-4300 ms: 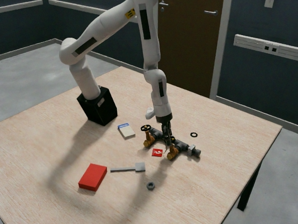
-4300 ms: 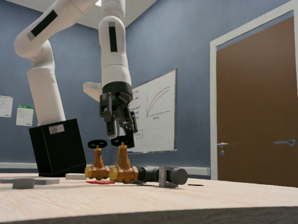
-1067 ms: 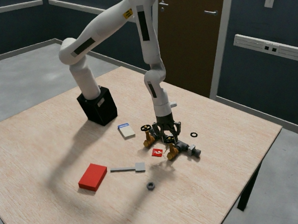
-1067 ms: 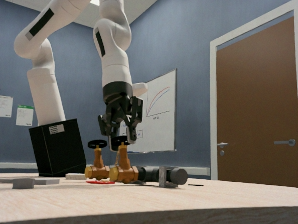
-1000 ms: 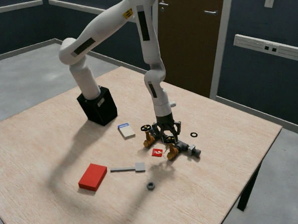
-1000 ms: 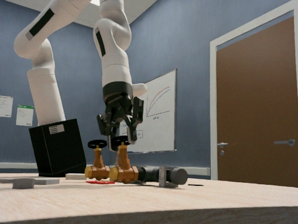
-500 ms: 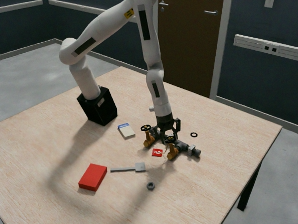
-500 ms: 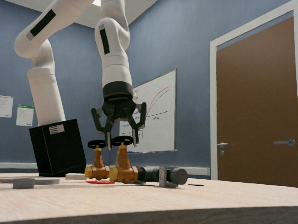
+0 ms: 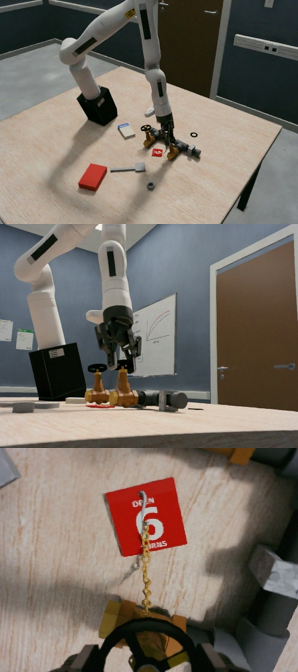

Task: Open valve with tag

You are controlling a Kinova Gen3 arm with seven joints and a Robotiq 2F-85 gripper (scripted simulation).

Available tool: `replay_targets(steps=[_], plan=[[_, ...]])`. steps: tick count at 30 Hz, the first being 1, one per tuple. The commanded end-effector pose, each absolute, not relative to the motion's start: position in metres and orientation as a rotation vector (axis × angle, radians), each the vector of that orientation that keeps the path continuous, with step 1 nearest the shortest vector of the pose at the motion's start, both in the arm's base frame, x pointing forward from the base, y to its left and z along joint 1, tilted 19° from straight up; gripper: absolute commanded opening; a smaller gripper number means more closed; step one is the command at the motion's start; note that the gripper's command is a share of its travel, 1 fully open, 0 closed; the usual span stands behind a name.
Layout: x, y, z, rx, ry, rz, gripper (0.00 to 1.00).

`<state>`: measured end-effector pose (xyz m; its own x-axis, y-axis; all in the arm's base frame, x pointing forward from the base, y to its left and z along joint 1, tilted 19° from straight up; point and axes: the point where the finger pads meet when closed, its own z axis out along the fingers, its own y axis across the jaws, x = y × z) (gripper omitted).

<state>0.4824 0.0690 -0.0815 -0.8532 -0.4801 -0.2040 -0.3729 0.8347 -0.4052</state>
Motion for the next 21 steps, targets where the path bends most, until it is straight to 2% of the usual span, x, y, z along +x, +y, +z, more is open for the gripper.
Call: replay_targets(steps=[1, 8, 21], plan=[[0.4829, 0.0694, -0.0811, -0.988, 2.655, -0.559, 0.59], [0.4829, 0.0694, -0.0811, -1.539, 2.459, -0.637, 0.59], [0.4829, 0.0694, -0.0811, -2.054, 2.159, -0.693, 0.59]])
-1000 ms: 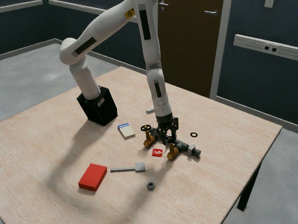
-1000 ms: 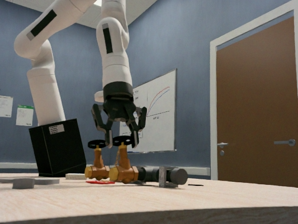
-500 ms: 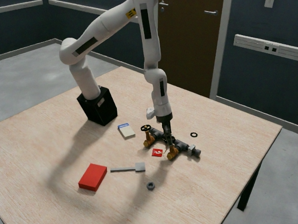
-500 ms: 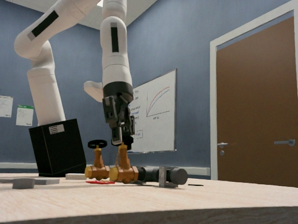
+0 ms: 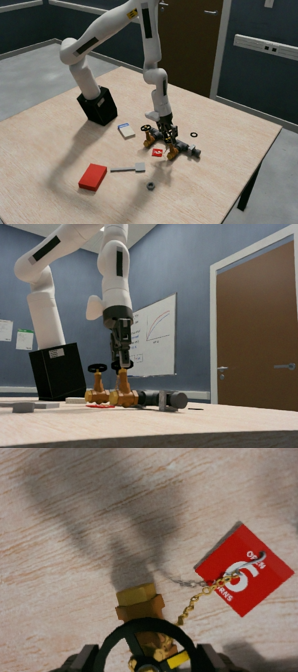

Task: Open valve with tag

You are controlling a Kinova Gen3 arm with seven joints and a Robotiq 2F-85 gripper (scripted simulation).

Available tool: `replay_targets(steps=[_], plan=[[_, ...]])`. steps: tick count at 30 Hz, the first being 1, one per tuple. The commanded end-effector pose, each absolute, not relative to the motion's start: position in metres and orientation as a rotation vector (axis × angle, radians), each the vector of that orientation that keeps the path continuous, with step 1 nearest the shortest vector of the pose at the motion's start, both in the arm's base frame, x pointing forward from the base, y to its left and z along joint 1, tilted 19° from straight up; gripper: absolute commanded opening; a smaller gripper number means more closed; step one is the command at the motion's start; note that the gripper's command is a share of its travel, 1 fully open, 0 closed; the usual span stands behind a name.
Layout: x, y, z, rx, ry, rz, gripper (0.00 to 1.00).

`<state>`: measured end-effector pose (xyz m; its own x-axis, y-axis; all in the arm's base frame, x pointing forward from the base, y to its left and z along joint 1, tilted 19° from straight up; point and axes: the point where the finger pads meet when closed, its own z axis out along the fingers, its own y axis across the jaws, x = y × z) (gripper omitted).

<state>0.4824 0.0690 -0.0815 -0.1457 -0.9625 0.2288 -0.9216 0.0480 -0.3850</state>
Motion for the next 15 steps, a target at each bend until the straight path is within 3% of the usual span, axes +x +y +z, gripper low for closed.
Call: replay_targets(steps=[1, 15], plan=[[0.4829, 0.0694, -0.0811, -2.079, 2.140, -0.695, 0.59], [0.4829, 0.0694, -0.0811, -2.188, 2.057, -0.704, 0.59]])
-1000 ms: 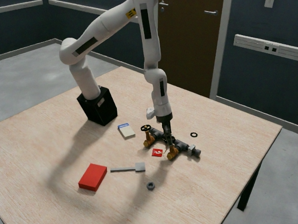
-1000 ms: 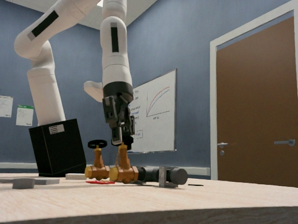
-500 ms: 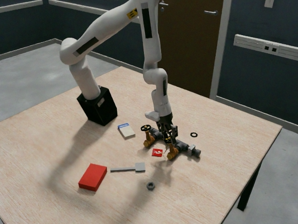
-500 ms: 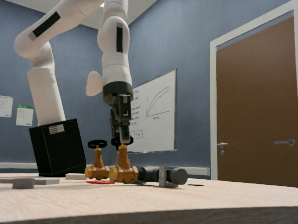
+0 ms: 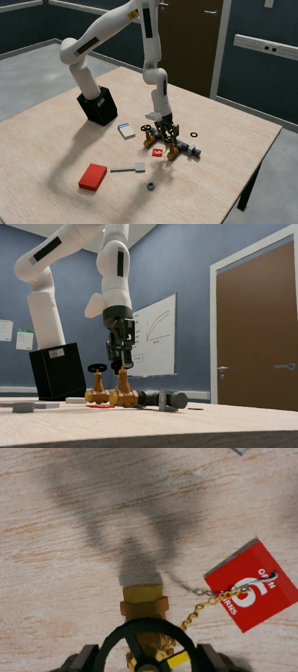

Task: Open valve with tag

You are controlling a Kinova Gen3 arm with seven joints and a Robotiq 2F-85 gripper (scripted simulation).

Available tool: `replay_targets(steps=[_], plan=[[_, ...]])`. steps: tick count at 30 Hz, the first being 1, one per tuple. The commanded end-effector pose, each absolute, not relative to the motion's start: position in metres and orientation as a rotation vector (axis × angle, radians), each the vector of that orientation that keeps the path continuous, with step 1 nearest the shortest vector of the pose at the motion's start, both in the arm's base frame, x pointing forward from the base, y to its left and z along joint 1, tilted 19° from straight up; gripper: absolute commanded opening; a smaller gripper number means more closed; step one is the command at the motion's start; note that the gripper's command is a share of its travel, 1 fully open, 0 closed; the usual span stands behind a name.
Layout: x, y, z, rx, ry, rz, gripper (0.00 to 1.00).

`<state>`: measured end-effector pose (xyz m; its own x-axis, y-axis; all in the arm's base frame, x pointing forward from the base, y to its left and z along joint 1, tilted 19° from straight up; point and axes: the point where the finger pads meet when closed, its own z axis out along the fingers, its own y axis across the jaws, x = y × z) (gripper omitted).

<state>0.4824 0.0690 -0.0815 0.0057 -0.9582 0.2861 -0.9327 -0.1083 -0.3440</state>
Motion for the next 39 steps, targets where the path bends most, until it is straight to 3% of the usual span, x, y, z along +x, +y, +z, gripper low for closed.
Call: replay_targets(steps=[1, 2, 39], plan=[[0.4829, 0.0694, -0.0811, -2.188, 2.057, -0.704, 0.59], [0.4829, 0.0694, -0.0811, -2.188, 2.057, -0.704, 1.00], [0.4829, 0.0694, -0.0811, -2.058, 2.156, -0.693, 1.00]])
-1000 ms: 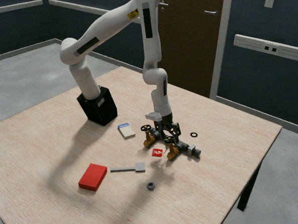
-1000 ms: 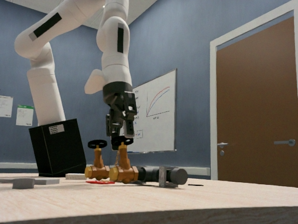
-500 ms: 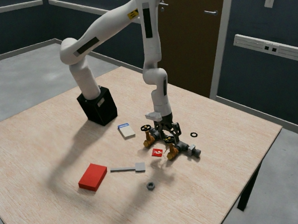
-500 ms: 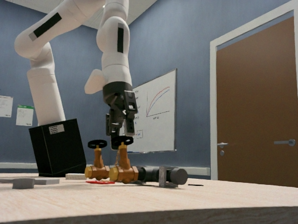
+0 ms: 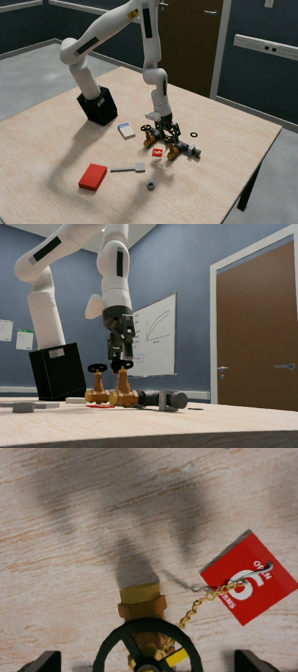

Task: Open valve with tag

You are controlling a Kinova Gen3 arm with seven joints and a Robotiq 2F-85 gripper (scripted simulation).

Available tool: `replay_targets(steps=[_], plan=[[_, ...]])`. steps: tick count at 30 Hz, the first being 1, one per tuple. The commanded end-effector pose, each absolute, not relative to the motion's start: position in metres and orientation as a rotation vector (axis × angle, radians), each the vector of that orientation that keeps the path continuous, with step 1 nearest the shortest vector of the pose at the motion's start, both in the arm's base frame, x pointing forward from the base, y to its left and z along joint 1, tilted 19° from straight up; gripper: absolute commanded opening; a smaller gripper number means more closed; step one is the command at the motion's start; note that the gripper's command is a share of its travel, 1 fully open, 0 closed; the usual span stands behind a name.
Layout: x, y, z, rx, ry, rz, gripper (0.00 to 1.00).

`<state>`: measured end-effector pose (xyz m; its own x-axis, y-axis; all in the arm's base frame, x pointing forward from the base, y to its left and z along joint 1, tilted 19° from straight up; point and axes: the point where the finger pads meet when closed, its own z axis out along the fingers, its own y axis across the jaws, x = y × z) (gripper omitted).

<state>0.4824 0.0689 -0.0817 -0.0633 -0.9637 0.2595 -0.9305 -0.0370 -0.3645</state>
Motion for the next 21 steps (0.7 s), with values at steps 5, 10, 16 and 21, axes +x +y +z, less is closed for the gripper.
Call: replay_targets(steps=[5, 10, 16, 21], plan=[[0.4829, 0.0694, -0.0811, -1.957, 2.226, -0.684, 1.00], [0.4829, 0.0694, -0.0811, -1.703, 2.377, -0.657, 1.00], [0.4829, 0.0694, -0.0811, -1.259, 2.573, -0.599, 1.00], [0.4829, 0.0694, -0.0811, -0.990, 2.654, -0.559, 1.00]])
